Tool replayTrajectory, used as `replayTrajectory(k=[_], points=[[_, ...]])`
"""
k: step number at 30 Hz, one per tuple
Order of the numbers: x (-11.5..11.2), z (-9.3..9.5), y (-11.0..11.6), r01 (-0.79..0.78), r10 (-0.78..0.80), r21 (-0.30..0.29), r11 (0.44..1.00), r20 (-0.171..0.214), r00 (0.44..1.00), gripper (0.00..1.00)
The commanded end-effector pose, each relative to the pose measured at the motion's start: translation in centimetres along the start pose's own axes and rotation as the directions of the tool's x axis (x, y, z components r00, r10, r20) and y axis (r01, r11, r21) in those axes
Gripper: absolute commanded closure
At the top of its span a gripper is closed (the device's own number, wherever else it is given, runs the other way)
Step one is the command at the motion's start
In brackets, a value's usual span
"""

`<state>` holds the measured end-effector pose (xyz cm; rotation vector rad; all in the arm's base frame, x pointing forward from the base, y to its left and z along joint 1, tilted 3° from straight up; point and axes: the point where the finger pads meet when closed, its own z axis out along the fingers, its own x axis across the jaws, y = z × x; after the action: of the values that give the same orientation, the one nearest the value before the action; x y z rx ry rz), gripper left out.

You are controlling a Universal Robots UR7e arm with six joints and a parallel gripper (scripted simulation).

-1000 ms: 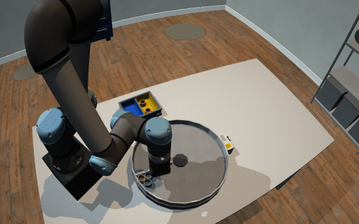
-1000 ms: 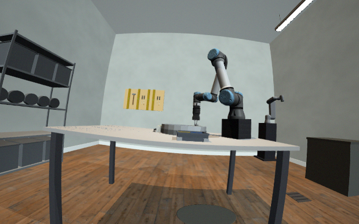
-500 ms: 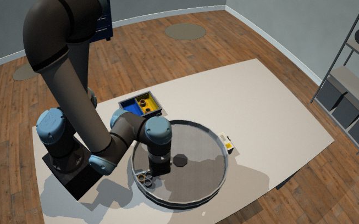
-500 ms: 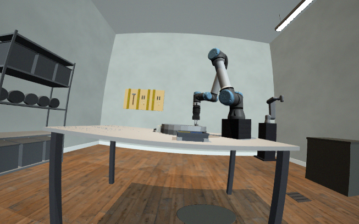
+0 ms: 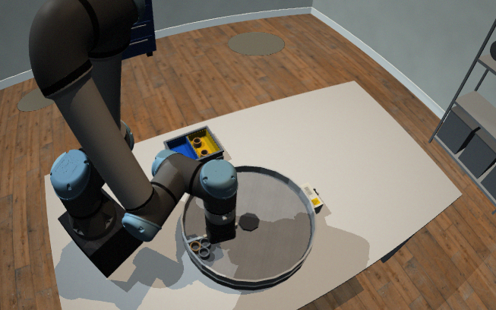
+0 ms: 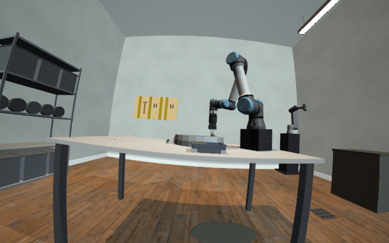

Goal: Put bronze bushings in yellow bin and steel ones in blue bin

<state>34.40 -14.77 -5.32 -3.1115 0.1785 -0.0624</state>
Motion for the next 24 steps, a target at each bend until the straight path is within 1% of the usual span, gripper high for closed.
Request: replayTrajectory(k=[1, 24], points=[[0.03, -0.09, 0.02, 0.0, 0.0, -0.001, 1.0, -0.001, 1.0, 1.0], [0.03, -0.69, 0.02, 0.0, 0.0, -0.001, 1.0, -0.001, 1.0, 1.0]])
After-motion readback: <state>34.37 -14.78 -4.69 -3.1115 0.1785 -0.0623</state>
